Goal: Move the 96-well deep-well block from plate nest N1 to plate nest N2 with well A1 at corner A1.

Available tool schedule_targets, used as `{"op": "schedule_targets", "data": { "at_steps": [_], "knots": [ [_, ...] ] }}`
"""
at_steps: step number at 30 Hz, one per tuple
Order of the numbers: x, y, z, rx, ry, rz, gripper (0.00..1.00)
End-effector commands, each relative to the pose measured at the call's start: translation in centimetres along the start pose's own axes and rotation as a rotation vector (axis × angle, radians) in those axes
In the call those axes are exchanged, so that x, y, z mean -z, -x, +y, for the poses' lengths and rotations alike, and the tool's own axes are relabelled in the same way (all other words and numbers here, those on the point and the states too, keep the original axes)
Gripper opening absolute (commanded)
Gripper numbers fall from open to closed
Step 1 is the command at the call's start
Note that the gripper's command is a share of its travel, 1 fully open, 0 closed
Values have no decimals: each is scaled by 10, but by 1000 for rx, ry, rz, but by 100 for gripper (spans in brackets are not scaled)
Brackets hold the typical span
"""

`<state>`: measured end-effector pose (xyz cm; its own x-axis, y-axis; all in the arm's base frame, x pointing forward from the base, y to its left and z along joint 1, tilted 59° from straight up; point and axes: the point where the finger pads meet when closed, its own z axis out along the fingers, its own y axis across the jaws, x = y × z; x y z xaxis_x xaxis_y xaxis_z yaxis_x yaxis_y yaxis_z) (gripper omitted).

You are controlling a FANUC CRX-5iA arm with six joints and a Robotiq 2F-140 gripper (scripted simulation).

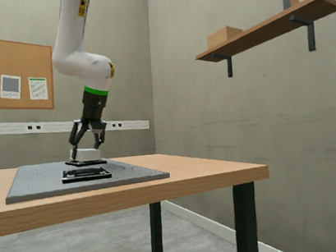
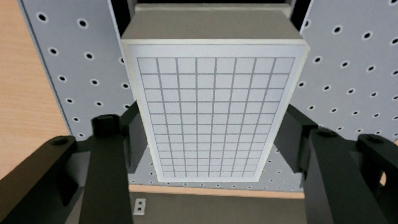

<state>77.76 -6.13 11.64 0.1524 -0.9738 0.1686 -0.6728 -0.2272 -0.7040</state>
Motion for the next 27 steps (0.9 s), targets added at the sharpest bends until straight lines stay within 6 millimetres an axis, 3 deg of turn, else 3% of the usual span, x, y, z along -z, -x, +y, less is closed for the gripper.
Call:
{"op": "schedule_targets", "data": {
  "at_steps": [1,27],
  "knots": [
    [0,0,0,1,-32,27,10],
    [-4,-1,0,1,-32,27,10]
  ]
}}
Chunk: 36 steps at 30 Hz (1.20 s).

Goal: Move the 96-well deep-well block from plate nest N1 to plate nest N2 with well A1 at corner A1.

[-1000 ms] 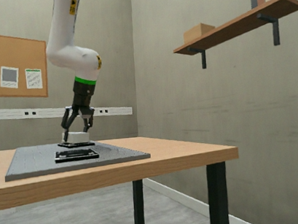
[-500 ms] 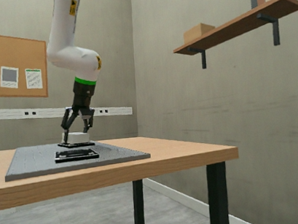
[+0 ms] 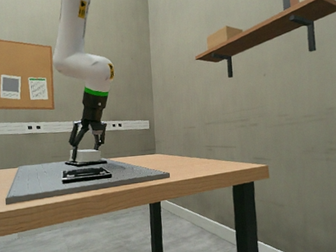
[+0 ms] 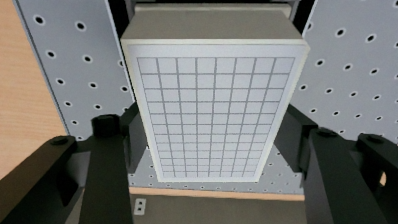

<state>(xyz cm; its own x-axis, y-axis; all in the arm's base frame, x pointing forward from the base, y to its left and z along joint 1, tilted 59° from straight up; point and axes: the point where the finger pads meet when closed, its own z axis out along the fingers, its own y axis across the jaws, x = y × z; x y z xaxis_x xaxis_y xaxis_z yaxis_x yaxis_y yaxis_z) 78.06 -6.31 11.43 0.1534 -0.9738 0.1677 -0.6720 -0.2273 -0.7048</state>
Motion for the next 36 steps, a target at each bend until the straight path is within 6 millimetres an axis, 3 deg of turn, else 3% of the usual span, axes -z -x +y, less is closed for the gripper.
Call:
{"op": "schedule_targets", "data": {
  "at_steps": [1,9,10,30,36],
  "knots": [
    [0,0,0,1,-31,28,10],
    [-1,0,0,1,-31,28,10],
    [-2,0,0,1,-31,28,100],
    [-2,0,0,1,-31,28,100],
    [8,4,0,1,-31,28,100]
  ]
}}
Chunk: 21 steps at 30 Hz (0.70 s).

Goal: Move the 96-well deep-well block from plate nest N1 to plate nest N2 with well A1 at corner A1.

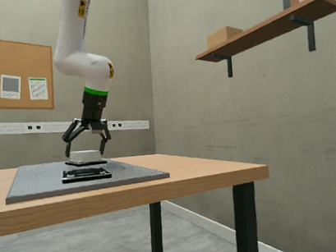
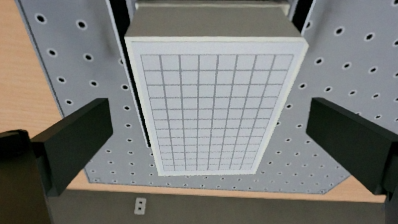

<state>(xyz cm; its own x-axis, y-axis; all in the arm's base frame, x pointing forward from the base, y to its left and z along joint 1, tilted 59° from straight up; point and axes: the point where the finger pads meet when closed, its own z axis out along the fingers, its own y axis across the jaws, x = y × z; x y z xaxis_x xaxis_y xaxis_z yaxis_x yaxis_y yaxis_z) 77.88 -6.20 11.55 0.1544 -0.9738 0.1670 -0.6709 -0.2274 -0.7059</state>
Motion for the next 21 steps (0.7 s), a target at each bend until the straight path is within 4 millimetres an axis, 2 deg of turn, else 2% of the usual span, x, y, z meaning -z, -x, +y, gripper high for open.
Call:
{"op": "schedule_targets", "data": {
  "at_steps": [1,21],
  "knots": [
    [8,4,0,0,-30,29,100],
    [51,26,1,1,-31,29,100]
  ]
}}
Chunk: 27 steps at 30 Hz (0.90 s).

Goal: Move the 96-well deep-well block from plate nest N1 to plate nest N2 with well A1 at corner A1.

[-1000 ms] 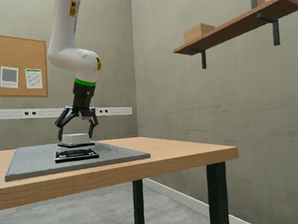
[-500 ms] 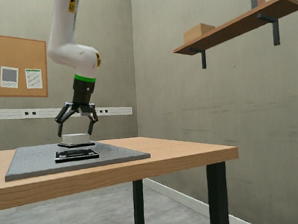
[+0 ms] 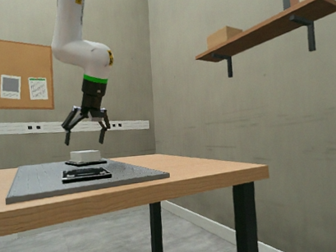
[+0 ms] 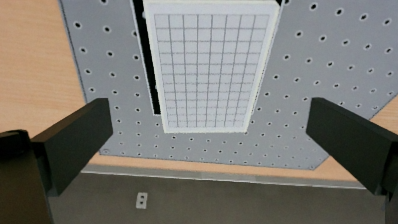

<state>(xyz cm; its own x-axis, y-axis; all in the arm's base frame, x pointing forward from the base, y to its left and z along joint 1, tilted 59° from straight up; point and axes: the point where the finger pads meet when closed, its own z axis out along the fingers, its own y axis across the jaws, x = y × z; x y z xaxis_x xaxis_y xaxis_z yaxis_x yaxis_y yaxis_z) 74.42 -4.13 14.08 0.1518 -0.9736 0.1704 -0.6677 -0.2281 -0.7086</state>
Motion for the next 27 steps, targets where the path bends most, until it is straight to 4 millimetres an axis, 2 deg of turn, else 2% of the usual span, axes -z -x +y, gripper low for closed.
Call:
{"op": "schedule_targets", "data": {
  "at_steps": [1,7,27],
  "knots": [
    [11,6,0,0,-26,25,100],
    [24,12,0,0,-26,25,100],
    [24,12,0,0,-26,25,100]
  ]
}}
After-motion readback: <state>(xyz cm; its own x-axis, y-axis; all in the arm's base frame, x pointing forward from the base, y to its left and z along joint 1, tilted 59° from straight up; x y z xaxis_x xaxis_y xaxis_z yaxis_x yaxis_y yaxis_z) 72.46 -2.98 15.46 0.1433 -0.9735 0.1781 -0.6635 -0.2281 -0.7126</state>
